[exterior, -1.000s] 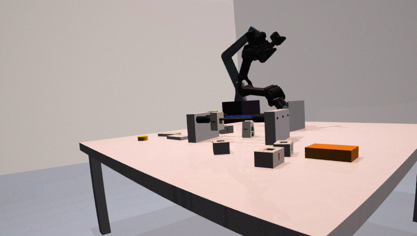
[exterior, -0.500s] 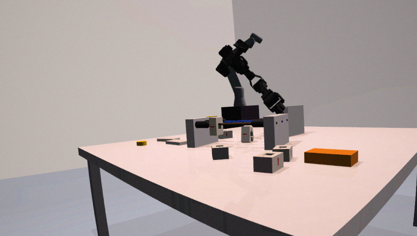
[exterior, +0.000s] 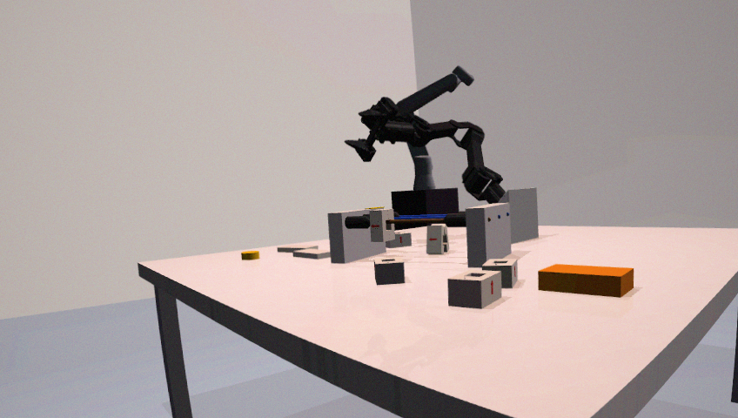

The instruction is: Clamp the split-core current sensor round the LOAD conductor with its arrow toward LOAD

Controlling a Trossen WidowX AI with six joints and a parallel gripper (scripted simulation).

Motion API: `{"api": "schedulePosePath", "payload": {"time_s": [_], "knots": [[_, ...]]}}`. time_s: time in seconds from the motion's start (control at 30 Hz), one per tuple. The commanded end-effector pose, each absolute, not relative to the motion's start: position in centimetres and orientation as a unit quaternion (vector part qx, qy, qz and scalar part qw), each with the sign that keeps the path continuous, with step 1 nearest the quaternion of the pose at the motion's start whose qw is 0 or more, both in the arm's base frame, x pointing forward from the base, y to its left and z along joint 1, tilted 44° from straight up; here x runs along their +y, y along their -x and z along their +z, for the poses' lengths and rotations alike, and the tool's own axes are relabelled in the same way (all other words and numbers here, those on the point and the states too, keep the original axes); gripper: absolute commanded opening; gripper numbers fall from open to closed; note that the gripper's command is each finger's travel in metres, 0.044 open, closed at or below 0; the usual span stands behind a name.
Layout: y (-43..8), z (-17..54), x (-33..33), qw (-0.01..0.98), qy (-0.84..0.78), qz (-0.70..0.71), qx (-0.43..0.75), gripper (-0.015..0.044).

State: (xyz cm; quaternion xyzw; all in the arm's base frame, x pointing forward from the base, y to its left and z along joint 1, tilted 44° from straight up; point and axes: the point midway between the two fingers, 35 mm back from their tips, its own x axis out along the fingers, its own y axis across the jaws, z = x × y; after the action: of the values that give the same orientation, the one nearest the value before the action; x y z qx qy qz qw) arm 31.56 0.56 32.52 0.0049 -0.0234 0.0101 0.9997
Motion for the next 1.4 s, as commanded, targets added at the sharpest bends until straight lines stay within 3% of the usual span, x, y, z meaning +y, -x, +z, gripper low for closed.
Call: {"api": "schedulePosePath", "payload": {"time_s": [0.0,0.23,0.47,0.6,1.37], "knots": [[-31.7,32.0,0.0,1.000,-0.003,-0.003,-0.018,0.0440],[-33.0,23.3,-1.1,0.959,-0.056,-0.151,0.233,0.0440],[-29.2,19.5,-2.6,0.848,0.078,-0.344,0.396,0.0440],[-28.2,20.7,-2.8,0.808,0.167,-0.394,0.405,0.0440],[-28.2,20.7,-2.8,0.808,0.167,-0.394,0.405,0.0440]]}}
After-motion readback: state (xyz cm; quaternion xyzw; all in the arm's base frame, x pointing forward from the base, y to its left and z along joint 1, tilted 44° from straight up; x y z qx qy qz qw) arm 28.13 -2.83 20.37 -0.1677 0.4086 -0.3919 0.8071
